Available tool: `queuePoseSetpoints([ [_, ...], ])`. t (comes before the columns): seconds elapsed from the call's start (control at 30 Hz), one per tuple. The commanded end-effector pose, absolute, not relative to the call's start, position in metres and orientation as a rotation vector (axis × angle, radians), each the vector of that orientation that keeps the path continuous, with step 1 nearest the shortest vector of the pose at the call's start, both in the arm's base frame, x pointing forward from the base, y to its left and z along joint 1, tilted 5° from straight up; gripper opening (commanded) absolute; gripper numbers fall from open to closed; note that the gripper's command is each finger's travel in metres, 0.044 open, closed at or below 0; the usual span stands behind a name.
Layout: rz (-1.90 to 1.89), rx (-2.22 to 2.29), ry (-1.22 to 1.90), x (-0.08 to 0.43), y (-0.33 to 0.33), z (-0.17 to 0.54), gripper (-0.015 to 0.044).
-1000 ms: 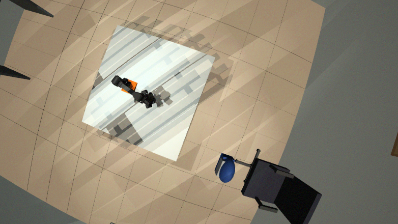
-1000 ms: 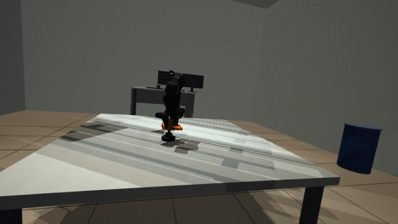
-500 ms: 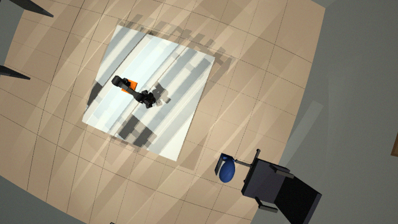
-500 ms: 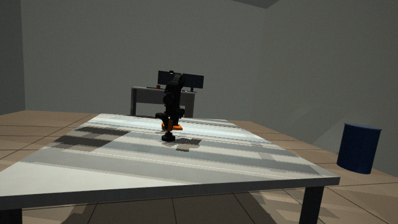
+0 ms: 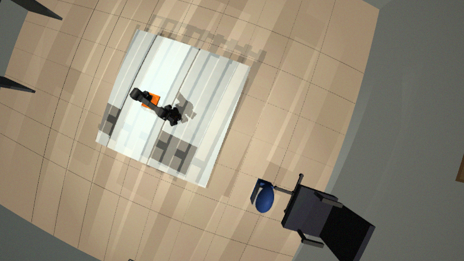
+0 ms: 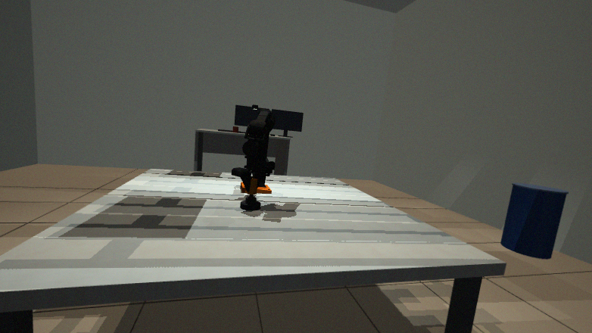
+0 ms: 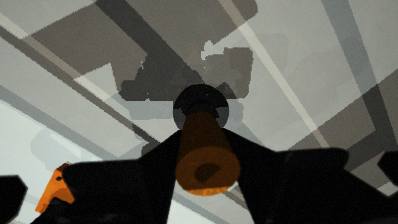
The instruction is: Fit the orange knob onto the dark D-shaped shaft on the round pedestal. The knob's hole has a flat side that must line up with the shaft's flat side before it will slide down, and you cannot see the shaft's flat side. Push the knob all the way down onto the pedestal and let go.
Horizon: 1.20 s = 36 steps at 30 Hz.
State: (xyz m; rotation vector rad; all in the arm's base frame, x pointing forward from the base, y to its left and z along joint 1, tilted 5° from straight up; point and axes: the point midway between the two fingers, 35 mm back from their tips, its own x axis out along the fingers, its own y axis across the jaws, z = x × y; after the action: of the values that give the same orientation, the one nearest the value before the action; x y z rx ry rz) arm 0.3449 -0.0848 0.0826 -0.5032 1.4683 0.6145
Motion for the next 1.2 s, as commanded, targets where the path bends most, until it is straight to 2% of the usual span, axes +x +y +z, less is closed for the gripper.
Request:
queuePoseSetpoints([
  [0.0, 0.68, -0.585, 1.441, 0.3454, -0.0859, 0.087, 0.0],
  [1.17, 0.743, -0.65, 1.417, 0.3497, -0.0869, 0.0836, 0.0],
])
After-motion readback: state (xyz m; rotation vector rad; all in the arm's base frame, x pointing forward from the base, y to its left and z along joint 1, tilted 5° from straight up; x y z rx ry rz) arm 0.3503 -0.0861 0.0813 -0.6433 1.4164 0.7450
